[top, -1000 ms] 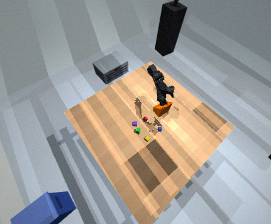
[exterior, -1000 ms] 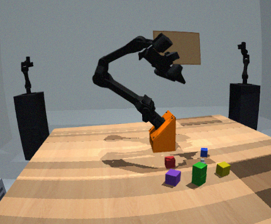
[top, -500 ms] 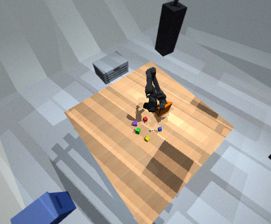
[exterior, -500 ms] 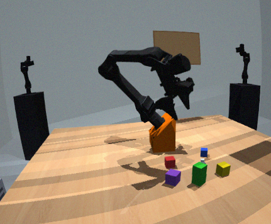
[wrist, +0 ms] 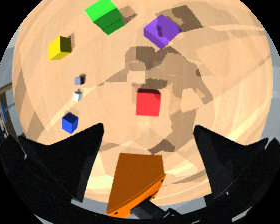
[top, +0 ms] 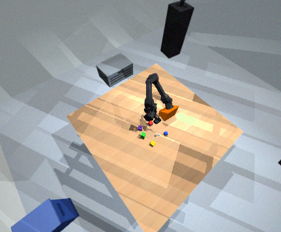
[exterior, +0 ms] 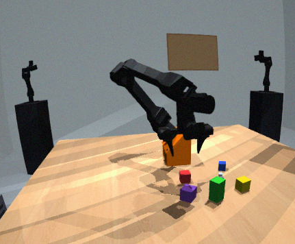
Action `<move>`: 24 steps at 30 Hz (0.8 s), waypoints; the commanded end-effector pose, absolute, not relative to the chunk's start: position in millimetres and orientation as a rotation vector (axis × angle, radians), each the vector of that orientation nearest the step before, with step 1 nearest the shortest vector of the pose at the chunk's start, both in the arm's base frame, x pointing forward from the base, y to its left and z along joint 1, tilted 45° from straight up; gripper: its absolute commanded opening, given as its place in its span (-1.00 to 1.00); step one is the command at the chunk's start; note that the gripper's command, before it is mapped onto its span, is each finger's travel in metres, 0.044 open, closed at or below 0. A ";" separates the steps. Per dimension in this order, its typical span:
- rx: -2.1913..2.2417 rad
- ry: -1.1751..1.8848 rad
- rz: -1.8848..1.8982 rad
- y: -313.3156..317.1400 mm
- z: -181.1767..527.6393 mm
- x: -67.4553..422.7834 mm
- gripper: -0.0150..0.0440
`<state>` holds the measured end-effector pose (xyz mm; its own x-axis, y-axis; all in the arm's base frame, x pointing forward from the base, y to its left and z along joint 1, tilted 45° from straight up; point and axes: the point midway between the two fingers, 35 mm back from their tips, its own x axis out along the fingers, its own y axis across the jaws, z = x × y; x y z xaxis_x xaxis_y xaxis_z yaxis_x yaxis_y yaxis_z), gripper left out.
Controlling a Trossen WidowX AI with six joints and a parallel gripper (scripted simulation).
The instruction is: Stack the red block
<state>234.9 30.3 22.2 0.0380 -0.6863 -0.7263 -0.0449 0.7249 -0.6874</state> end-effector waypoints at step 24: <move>-0.628 1.452 -0.579 -13.0 -21.8 236.4 1.00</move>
<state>237.9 -8.1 -18.3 0.0474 -0.6954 -0.7170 -0.0134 0.7173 -0.6966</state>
